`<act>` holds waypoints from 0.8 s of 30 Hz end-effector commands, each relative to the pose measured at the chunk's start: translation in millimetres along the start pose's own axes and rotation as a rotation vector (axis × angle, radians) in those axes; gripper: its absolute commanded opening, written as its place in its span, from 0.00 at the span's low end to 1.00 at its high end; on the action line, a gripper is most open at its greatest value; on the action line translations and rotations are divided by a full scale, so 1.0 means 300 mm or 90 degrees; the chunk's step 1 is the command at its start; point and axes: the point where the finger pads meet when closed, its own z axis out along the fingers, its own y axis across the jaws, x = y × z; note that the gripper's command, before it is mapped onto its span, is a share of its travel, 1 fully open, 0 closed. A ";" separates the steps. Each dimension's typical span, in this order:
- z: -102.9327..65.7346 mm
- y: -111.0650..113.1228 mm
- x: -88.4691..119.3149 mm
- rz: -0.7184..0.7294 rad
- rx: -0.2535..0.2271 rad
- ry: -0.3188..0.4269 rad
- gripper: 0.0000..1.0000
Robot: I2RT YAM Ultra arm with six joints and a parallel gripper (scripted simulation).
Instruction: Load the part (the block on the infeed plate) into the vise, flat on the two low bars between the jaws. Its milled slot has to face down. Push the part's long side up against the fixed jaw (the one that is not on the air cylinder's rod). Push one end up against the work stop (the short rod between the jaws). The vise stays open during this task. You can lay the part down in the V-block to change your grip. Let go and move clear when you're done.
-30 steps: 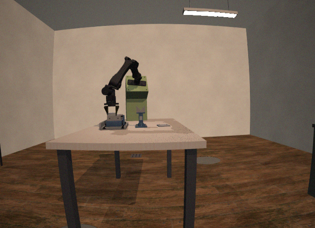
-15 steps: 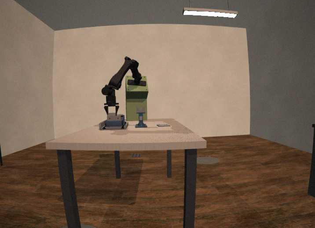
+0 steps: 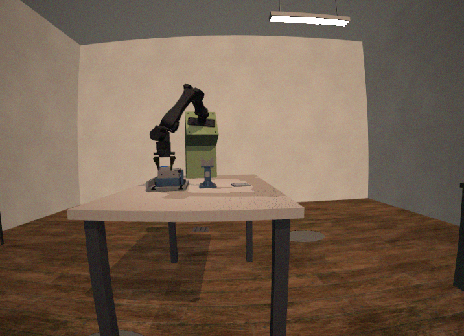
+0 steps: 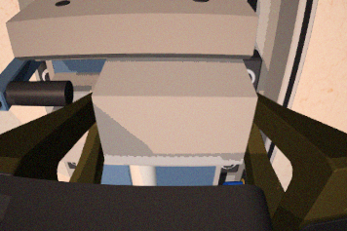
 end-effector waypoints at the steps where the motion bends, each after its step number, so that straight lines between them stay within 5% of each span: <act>1: -0.056 -0.028 -0.082 -0.009 0.019 -0.037 0.00; 24: -0.054 -0.026 -0.076 -0.007 0.017 -0.033 0.00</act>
